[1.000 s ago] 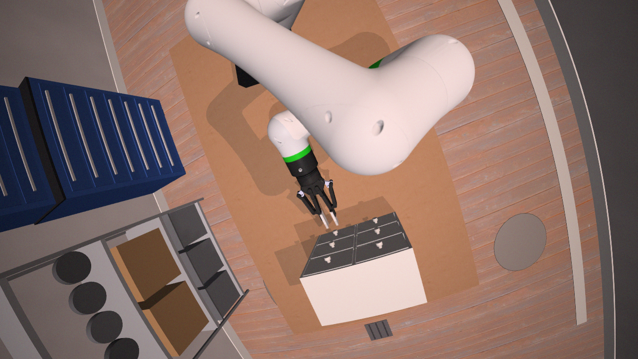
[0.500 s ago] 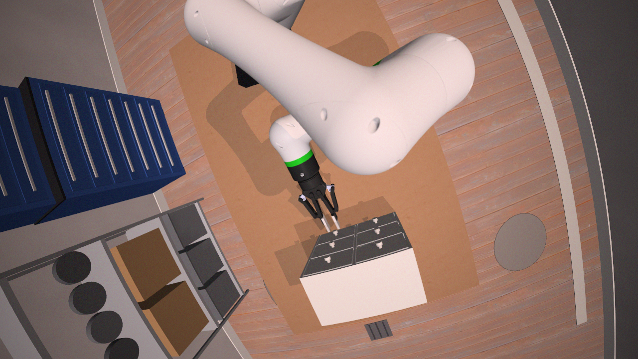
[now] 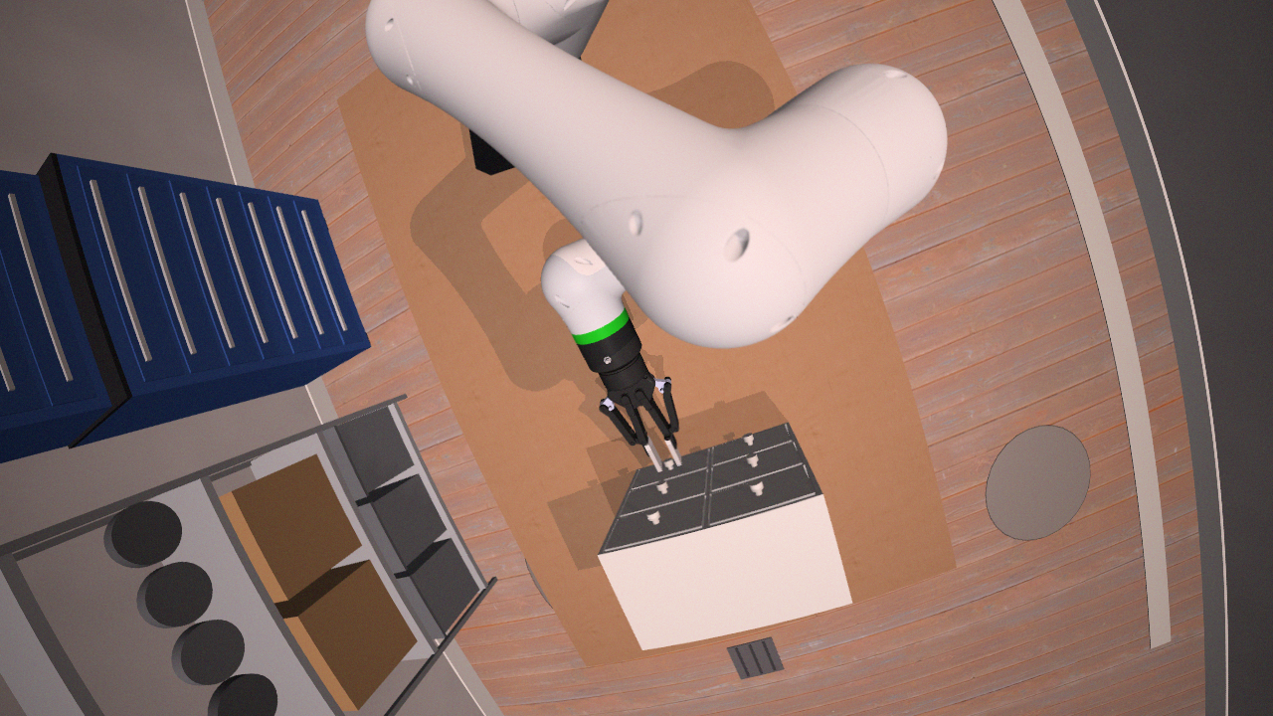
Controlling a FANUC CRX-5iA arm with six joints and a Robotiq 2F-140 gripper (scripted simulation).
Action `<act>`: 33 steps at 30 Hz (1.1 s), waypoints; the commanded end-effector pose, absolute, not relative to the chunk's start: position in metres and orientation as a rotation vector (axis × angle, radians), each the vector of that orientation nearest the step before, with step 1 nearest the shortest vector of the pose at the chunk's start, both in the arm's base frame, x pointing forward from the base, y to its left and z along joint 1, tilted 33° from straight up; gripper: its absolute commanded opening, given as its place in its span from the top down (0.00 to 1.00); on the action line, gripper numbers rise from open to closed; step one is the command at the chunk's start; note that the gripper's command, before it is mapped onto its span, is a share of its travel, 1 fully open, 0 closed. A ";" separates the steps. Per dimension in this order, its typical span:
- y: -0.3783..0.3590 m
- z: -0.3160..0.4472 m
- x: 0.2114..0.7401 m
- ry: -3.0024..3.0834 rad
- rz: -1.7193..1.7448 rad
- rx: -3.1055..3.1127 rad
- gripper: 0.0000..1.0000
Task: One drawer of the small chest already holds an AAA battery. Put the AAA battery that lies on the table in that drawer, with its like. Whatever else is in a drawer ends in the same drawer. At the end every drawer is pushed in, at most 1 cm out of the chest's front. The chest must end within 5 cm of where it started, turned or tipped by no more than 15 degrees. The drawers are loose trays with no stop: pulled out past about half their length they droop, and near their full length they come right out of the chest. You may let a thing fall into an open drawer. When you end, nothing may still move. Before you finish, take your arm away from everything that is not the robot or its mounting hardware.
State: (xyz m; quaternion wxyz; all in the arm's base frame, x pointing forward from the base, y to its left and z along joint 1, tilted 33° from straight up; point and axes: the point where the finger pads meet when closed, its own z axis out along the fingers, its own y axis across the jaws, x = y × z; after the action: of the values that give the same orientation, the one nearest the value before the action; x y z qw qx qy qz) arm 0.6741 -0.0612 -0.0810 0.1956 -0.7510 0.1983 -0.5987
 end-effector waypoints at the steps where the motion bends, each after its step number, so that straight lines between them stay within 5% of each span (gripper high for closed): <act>1: -0.062 -0.081 0.676 0.556 -1.678 -2.105 0.80; 25: -0.062 -0.081 0.676 0.556 -1.678 -2.105 0.80; 26: -0.062 -0.081 0.676 0.556 -1.678 -2.105 0.92; 33: -0.062 -0.081 0.676 0.556 -1.678 -2.105 0.92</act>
State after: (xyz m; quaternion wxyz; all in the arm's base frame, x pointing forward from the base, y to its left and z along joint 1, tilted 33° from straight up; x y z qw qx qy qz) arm 0.6757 -0.0617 -0.0808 0.1954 -0.7510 0.1984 -0.5987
